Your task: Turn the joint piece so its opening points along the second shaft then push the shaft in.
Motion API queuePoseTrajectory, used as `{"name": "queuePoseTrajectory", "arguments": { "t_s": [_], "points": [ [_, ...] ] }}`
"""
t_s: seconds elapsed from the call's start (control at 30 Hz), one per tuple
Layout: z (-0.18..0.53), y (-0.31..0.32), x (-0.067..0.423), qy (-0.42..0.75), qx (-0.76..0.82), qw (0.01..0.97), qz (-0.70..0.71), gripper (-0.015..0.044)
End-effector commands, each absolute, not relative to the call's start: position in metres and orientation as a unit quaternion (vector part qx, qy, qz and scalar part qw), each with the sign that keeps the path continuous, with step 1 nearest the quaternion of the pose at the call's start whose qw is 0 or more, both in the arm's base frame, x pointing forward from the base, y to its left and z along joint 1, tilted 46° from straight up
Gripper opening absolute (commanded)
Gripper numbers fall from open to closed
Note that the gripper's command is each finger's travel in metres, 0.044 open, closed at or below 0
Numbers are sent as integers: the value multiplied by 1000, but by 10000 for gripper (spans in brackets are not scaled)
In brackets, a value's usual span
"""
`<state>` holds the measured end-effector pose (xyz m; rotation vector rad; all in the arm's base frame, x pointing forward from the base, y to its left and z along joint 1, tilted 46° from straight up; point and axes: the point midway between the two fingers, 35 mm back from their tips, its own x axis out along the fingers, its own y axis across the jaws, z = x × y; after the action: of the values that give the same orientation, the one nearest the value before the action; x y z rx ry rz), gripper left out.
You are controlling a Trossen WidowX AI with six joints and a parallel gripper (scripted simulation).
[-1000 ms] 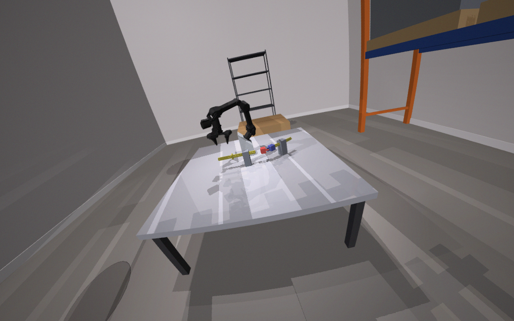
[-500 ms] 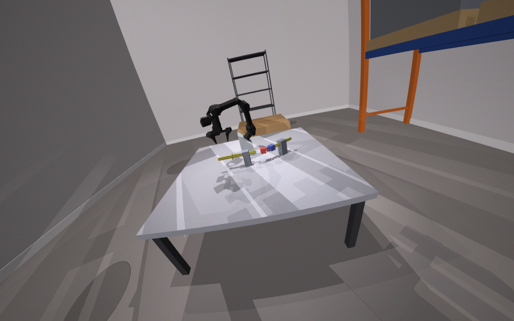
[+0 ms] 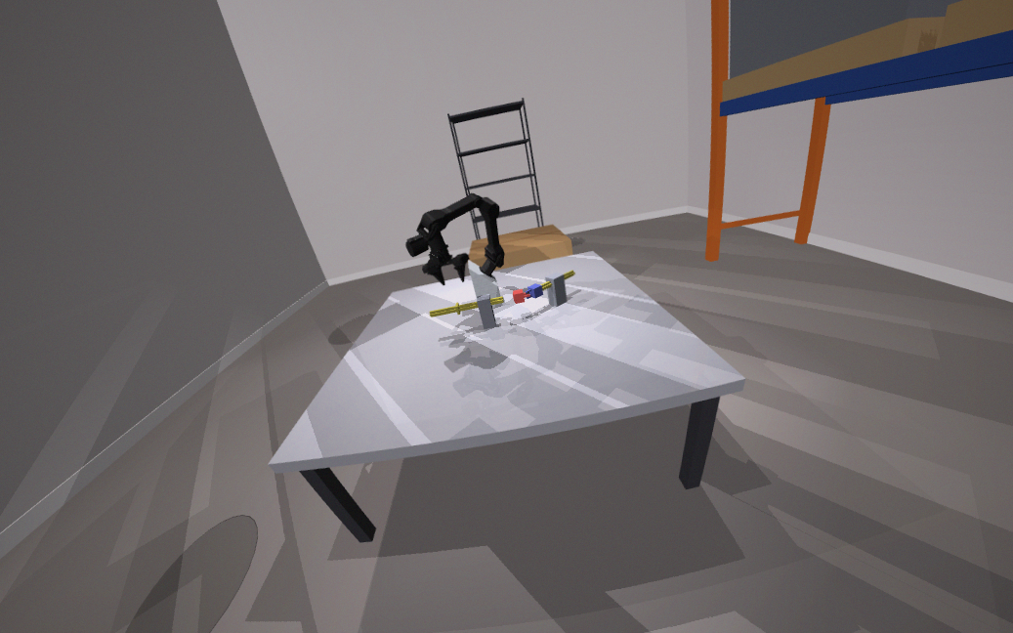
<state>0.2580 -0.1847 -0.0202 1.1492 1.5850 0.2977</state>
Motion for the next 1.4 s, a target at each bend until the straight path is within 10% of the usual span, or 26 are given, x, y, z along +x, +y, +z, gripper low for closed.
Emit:
{"name": "queuePoseTrajectory", "arguments": {
  "t_s": [0.0, 1.0, 1.37],
  "points": [
    [-11, -167, 262, 672, 534, 504, 94, 440],
    [46, -62, 274, 656, 734, 114, -135, 440],
    [47, -59, 273, 654, 736, 104, -141, 440]
  ]
}}
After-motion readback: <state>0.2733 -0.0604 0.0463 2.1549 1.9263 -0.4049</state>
